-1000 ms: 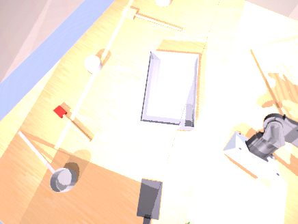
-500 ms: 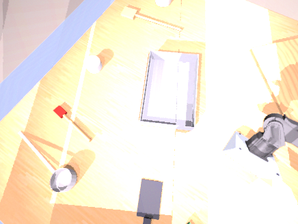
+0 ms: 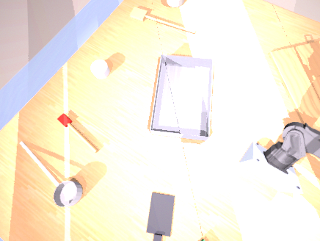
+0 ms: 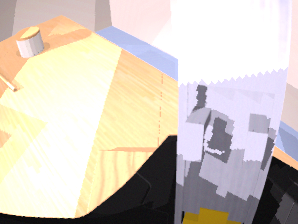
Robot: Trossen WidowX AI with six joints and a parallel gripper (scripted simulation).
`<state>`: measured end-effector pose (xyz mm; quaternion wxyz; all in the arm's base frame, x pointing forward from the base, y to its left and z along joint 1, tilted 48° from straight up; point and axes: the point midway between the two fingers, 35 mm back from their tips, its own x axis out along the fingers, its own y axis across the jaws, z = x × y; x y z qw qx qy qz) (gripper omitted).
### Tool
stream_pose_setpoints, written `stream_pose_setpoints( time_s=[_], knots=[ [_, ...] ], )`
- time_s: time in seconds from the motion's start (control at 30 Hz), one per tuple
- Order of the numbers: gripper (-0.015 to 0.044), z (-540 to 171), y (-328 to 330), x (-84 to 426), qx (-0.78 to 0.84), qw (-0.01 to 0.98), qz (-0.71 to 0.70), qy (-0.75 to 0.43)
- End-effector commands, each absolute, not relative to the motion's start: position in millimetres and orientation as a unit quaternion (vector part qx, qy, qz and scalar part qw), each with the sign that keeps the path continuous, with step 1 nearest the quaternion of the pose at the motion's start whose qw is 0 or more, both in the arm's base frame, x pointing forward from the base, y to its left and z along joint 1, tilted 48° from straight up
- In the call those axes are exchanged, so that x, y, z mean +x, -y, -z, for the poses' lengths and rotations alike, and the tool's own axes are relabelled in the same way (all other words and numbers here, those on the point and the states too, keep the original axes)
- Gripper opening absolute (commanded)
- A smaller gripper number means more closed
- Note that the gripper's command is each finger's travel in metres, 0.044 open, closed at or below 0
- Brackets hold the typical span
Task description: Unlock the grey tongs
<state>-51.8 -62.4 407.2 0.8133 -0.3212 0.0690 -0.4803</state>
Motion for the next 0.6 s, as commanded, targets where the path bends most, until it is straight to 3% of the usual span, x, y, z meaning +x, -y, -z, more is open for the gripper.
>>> stream_pose_setpoints(
  time_s=[0.0, 0.57],
  knots=[
    [-0.015, -408.4, 61.2, -45.1, -0.323, 0.808, 0.485, -0.089],
    [-0.015, -408.3, 63.0, -21.4, -0.331, 0.768, 0.513, -0.194]
  ],
)
